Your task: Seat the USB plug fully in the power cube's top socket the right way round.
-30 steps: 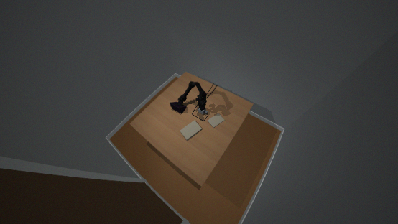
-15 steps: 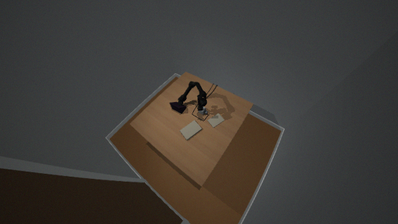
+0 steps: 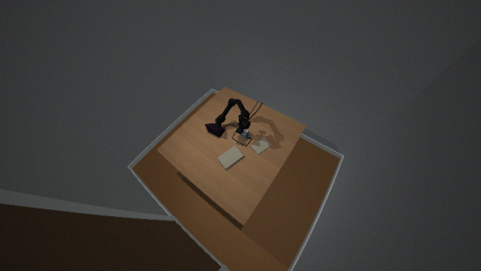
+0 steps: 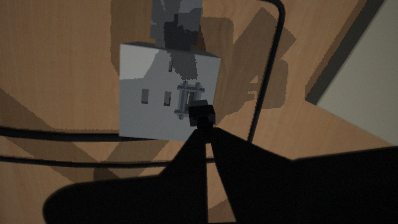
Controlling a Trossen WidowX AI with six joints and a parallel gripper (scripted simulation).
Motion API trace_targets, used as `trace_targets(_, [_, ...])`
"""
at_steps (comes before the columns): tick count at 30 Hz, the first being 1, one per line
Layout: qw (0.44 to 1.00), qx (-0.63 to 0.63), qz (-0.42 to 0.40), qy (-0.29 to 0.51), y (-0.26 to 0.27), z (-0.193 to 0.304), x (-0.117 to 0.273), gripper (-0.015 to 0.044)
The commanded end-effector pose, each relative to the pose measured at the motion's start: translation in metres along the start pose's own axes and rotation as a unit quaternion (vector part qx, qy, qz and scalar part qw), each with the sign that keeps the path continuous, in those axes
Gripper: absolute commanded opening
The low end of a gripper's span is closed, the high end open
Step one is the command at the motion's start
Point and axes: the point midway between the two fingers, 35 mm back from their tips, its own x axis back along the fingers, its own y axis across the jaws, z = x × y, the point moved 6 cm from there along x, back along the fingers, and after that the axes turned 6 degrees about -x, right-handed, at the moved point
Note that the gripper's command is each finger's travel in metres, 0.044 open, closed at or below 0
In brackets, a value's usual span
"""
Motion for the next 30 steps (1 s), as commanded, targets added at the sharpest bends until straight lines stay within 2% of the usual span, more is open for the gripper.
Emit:
trace_targets(1, [0.998, -0.056, 0.001, -0.001, -0.0001, -0.0001, 0.0001, 0.0])
trace_targets(15, [0.971, -0.237, 0.0, -0.001, 0.0, -0.0001, 0.0001, 0.0])
trace_targets(30, [0.907, -0.422, 0.0, -0.001, 0.0, -0.0001, 0.0001, 0.0])
